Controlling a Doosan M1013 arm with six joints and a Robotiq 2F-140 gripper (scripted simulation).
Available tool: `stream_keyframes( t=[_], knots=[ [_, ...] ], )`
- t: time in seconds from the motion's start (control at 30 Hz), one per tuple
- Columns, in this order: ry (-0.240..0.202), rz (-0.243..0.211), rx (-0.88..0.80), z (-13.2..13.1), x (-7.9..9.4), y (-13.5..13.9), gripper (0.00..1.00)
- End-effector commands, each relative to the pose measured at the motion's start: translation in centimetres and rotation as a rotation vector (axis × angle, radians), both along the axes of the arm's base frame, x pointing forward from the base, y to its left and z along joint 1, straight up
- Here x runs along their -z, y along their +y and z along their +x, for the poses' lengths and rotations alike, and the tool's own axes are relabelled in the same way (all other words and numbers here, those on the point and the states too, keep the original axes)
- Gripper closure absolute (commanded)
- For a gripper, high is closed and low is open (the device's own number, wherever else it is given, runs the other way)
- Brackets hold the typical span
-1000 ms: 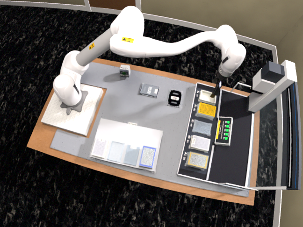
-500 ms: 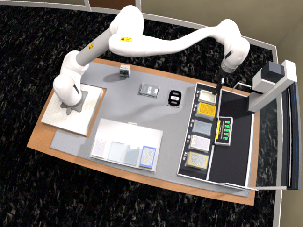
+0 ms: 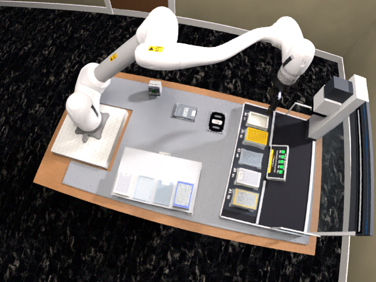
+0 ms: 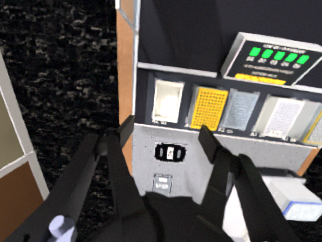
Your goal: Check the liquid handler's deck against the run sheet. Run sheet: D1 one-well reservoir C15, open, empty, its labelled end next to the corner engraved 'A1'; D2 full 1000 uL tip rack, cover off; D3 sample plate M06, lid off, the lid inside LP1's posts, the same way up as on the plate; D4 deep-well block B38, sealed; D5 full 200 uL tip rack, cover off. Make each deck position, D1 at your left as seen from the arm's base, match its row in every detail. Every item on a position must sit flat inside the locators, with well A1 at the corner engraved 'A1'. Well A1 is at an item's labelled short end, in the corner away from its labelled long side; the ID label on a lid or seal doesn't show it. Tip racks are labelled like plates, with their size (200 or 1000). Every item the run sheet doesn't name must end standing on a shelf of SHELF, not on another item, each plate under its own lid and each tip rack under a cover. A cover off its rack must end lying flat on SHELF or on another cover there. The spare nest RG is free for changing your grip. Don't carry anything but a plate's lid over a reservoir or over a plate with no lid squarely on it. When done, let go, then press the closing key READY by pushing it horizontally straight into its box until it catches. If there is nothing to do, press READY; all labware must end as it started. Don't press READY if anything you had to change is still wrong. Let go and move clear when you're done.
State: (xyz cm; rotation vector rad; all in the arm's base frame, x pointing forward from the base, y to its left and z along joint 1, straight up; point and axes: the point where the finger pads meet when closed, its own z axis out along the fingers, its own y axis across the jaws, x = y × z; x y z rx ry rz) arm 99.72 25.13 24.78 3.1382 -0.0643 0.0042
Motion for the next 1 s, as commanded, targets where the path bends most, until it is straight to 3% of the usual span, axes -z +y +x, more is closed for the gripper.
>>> stream_keyframes(
  t=[0.0,0.23,0.97],
  knots=[
    [-0.001,0.001,0.000,0.0,-1.3,0.0,0.21],
    [-0.001,0.001,0.000,0.0,-2.3,0.0,0.21],
    [-0.001,0.001,-0.027,-5.8,-2.3,-8.1,0.21]
  ],
)
